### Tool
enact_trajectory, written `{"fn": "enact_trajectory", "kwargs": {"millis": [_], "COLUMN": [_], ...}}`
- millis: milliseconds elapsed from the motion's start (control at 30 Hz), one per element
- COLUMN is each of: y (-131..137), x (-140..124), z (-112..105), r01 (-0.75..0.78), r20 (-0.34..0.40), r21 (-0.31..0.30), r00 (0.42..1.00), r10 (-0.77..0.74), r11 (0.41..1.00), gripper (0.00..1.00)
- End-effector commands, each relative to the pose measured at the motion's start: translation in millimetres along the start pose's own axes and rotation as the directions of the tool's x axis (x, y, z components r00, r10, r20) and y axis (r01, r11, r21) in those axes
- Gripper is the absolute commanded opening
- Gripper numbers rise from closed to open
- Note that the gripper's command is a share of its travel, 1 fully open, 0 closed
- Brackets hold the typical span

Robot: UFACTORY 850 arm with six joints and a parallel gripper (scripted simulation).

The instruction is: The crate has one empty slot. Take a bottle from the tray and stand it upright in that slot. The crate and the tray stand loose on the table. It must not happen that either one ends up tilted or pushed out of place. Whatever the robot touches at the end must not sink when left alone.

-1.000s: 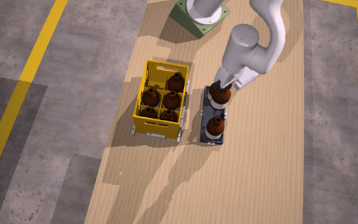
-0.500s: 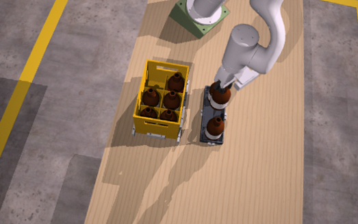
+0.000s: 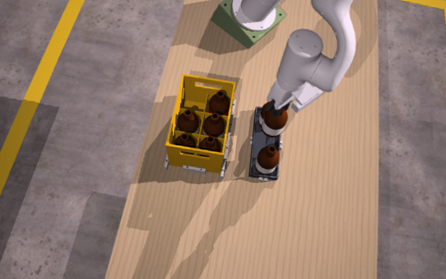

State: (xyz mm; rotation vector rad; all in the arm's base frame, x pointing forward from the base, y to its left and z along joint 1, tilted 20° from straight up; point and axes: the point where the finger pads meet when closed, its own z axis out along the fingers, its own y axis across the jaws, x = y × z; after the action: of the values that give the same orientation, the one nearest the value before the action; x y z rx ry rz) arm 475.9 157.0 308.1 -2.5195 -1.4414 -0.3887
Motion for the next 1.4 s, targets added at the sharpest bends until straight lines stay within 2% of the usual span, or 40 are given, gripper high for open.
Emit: {"fn": "enact_trajectory", "kwargs": {"millis": [0,1367], "y": [1,0], "x": [1,1], "z": [-3,-37], "r01": [0.000,0.000], "r20": [-0.001,-0.001], "r21": [-0.002,-0.002], "r00": [1.000,1.000], "r10": [0.000,0.000], "r11": [1.000,1.000], "gripper": [0.00,0.00]}}
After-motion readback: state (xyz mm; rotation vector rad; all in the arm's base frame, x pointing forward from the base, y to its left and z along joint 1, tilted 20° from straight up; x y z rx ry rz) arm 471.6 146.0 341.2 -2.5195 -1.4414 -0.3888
